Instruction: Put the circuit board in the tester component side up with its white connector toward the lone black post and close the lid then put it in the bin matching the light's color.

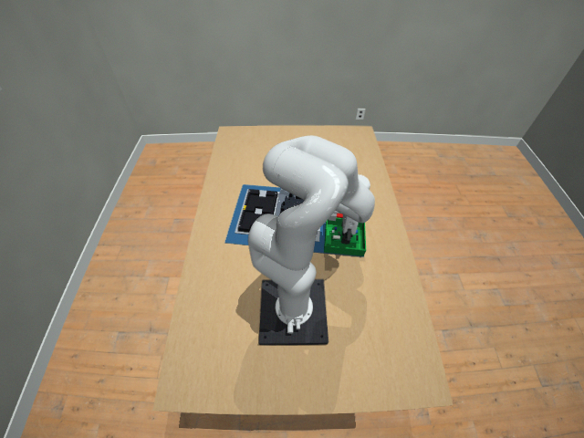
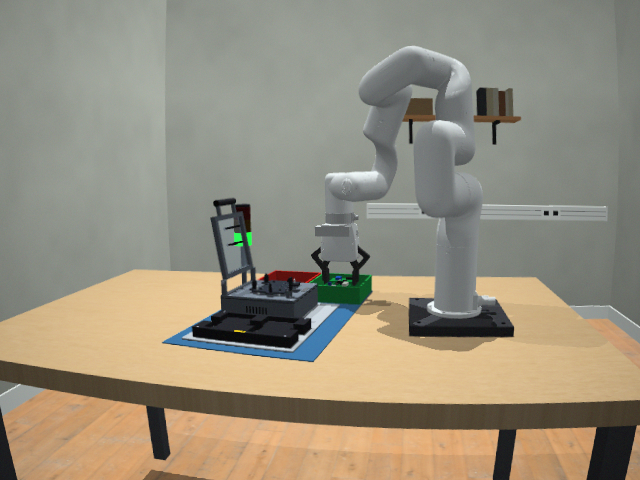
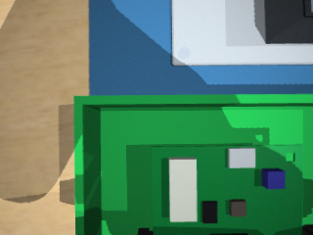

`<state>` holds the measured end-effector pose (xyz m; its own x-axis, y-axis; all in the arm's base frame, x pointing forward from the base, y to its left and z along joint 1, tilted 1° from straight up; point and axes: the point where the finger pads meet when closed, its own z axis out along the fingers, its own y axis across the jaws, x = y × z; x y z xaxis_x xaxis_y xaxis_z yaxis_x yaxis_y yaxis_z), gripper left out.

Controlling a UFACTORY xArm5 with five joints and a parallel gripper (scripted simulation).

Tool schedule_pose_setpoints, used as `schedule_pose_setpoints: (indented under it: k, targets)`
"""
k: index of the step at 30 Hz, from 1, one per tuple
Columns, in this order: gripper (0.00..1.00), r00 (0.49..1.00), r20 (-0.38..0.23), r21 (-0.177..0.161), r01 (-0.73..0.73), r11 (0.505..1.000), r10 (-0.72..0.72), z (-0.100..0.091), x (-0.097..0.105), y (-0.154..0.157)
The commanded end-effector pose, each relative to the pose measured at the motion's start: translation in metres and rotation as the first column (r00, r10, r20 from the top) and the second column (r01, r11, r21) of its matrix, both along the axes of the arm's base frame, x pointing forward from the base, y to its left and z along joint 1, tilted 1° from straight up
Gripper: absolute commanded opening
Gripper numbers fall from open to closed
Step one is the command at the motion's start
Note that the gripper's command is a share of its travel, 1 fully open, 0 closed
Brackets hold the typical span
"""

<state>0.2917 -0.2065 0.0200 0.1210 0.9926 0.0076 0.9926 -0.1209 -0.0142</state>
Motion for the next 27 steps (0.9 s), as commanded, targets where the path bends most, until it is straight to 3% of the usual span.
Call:
schedule_pose_setpoints:
  k: [1,10,27]
  targets:
    - [0.79,1.000,0.004,-0.003,0.000,1.000,0.000,-0.008,0.002,-0.001]
    - [0.79,1.000,0.004,-0.003,0.000,1.000,0.000,-0.020,0.002,-0.001]
    - [0.79,1.000,0.004,-0.003,0.000,1.000,0.000,-0.021,0.002,-0.001]
